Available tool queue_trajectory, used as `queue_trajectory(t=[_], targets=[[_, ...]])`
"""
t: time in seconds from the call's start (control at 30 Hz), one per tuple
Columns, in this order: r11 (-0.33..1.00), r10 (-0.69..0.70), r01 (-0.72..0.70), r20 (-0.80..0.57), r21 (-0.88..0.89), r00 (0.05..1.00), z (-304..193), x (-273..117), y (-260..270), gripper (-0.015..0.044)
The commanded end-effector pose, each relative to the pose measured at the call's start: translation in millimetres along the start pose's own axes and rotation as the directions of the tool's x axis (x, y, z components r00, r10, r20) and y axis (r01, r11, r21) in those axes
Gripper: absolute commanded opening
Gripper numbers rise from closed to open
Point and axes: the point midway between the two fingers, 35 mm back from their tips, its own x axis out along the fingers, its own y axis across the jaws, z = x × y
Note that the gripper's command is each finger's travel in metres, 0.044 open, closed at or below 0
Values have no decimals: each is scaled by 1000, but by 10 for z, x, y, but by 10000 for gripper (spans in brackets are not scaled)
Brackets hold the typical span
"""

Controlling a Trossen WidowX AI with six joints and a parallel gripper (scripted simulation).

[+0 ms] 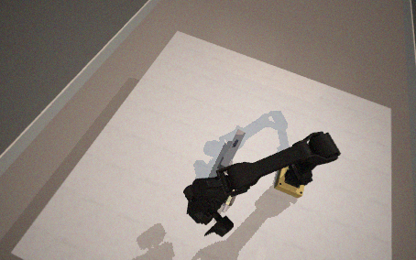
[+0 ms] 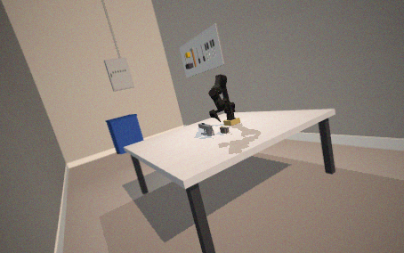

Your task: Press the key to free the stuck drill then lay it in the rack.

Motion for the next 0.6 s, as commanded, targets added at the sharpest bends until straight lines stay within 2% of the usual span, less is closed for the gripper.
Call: queue_trajectory(t=[0.0, 0.17, 0.3, 0.43, 0.57], targets=[[970, 136, -201, 379, 137, 915, 802, -223, -23, 440], [916, 262, -386, 571, 107, 778, 1236, -557, 22, 440], [851, 385, -525, 660, 16, 645, 1468, -899, 103, 440], [769, 522, -630, 676, -109, 520, 1560, -1264, 219, 440], [682, 657, -692, 613, -236, 439, 1495, -1594, 351, 440]])
